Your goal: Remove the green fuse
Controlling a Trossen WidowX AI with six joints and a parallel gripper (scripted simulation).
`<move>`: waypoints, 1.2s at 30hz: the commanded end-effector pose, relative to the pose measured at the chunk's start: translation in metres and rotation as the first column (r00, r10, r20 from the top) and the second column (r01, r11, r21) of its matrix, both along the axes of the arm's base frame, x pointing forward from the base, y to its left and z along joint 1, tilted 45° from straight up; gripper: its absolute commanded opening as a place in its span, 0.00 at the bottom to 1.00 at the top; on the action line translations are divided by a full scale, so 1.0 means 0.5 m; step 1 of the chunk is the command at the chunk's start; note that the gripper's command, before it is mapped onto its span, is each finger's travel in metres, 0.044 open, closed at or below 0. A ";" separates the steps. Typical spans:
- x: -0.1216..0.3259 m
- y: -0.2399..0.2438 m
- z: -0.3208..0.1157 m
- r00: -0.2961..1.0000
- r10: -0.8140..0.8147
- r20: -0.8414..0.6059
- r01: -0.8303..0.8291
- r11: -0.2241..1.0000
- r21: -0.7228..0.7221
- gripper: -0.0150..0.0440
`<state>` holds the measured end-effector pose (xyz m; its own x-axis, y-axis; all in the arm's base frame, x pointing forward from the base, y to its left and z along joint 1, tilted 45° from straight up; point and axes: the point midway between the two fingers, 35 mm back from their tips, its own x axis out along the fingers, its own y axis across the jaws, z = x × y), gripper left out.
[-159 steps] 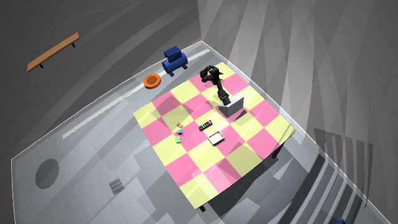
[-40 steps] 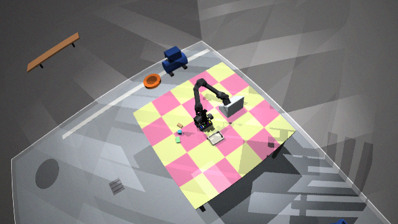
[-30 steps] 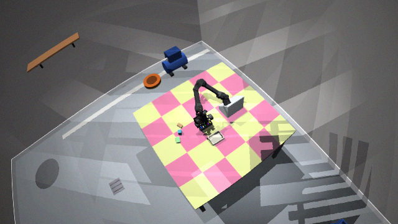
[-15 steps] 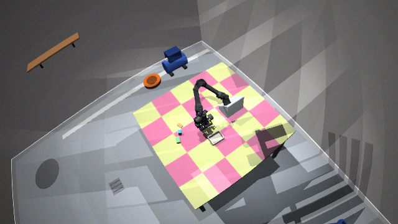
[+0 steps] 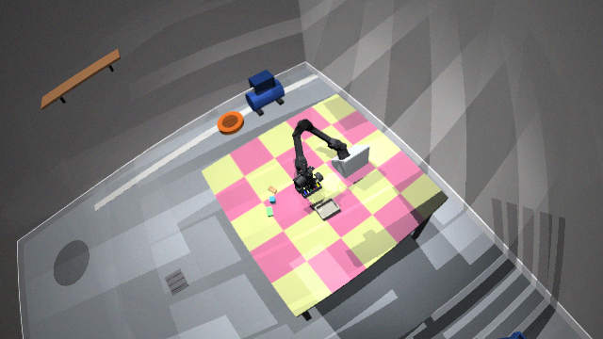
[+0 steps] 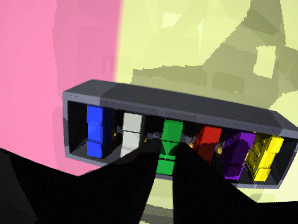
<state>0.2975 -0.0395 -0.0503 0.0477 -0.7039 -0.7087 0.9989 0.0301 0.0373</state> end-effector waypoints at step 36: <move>-0.001 0.027 0.027 1.000 -0.003 0.002 0.003 1.000 0.001 0.25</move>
